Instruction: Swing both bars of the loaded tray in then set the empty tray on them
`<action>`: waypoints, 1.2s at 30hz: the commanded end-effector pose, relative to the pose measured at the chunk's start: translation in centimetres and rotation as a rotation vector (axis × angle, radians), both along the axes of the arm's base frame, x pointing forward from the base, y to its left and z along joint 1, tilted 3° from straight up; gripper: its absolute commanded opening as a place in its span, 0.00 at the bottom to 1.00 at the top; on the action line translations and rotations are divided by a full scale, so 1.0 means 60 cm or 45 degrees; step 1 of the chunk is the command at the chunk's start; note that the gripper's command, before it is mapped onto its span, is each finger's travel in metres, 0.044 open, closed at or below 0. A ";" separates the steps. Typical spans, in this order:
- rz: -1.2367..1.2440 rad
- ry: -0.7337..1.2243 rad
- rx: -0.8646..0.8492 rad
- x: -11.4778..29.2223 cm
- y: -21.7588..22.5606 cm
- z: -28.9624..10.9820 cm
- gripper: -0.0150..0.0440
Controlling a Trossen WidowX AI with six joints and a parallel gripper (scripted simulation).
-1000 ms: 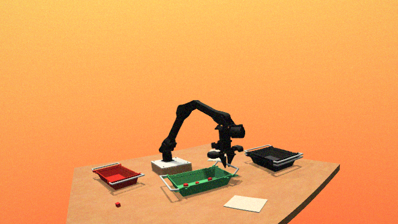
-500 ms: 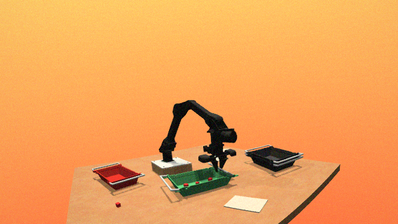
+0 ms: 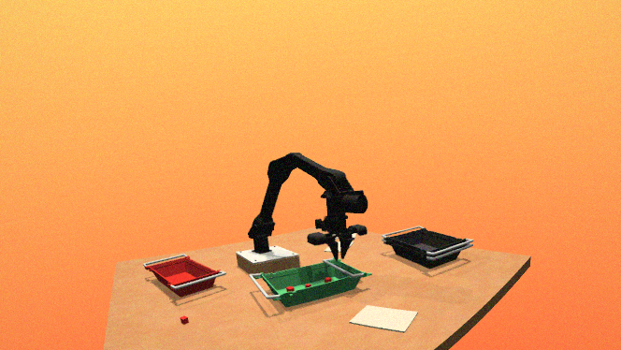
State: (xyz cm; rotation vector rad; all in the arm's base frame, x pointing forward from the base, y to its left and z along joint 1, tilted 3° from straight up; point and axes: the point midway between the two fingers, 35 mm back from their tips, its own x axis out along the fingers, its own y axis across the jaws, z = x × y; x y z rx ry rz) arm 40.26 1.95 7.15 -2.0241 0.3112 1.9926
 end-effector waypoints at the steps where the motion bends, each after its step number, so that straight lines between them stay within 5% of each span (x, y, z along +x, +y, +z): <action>1: 0.000 0.000 0.000 0.000 0.000 0.000 0.40; 28: 0.000 0.000 0.000 0.000 0.000 0.004 0.40; 36: 0.000 -0.001 0.000 -0.004 -0.006 0.127 0.40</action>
